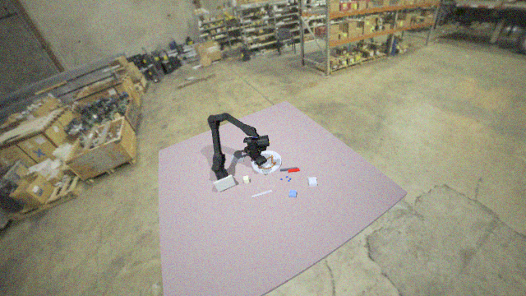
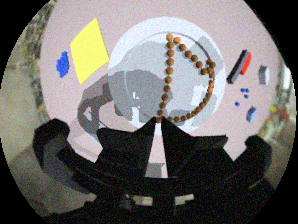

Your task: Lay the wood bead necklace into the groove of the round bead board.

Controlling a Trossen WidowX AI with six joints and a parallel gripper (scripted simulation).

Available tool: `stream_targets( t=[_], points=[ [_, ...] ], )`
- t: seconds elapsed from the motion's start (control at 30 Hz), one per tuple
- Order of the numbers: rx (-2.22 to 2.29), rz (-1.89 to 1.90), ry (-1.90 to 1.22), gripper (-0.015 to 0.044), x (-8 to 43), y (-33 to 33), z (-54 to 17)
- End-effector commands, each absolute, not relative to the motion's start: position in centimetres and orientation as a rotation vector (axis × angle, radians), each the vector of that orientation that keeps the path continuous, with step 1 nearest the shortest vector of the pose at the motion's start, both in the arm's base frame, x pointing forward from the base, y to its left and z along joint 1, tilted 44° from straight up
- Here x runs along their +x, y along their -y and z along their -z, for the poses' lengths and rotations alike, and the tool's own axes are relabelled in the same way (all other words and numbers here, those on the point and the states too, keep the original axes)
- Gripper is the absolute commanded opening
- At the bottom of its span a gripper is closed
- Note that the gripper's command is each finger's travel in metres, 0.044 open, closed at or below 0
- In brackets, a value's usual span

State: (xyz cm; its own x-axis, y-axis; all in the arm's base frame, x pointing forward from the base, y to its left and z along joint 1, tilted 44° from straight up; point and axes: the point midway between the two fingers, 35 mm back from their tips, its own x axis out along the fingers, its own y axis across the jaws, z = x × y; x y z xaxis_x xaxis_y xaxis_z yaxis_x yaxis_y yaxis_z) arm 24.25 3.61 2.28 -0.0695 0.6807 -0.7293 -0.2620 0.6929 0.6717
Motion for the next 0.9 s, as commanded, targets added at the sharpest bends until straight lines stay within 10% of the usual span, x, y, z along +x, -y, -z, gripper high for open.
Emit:
stream_targets(
  t=[0.0, 0.63, 0.87],
  points=[
    [0.377, -0.806, -1.446, 0.0, 24.08, -4.03, -1.95],
    [0.377, -0.805, -1.447, 0.044, 24.13, -3.74, -2.24],
    [0.377, -0.806, -1.447, 0.044, 24.15, -3.5, -2.49]
  ],
)
